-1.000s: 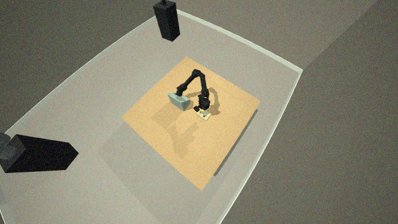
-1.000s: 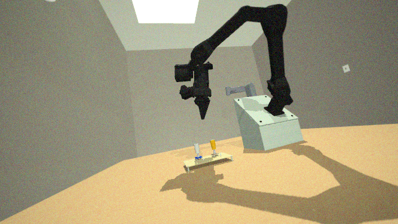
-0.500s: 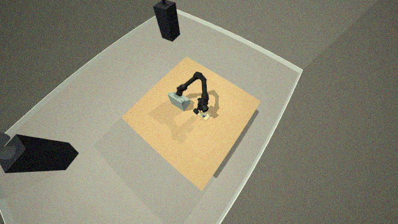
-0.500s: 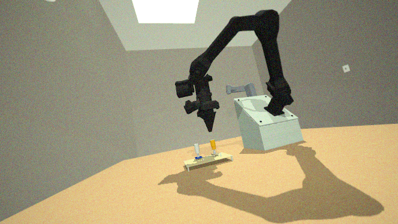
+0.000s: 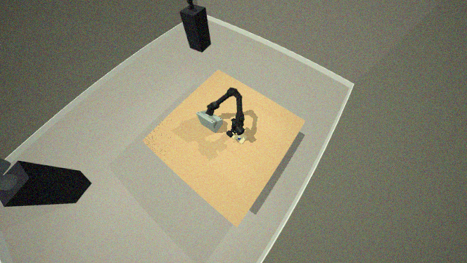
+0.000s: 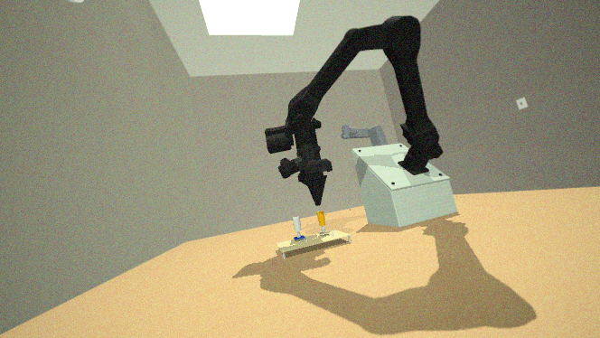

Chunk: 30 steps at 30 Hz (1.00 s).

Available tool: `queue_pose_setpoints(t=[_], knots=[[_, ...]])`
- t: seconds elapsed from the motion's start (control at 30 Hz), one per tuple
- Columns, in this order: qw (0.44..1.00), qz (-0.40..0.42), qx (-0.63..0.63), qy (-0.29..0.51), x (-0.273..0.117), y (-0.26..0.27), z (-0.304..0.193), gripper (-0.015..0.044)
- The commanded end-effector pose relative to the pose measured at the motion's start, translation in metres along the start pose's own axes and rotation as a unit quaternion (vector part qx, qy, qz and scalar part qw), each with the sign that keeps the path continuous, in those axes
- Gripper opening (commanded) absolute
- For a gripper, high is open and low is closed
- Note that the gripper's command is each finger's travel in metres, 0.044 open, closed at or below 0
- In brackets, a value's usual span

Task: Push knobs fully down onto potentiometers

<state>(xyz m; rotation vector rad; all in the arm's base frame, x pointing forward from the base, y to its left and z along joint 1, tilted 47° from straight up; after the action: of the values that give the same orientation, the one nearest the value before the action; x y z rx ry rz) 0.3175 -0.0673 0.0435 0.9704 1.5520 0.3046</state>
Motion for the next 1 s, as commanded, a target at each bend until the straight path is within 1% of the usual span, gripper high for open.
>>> queue_pose_setpoints(t=[0.0, 0.97], knots=[[1.000, 0.002, 0.003, 0.002, 0.0086, -0.0004, -0.0012, 0.0000], [1.000, 0.003, 0.003, 0.002, 0.0147, -0.0004, -0.0013, 0.0000]])
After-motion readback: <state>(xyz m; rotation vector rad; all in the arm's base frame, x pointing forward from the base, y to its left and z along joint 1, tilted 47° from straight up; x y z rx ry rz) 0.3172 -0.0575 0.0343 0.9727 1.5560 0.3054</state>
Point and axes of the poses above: the point midway between the two fingers, 35 mm back from their tips, its own x axis out along the fingers, its own y axis across the jaws, z = x × y, the point moved 8 cm from there along -x, back along the fingers, and after that the axes turned 11 degrees about x, right-handed, at the moved point
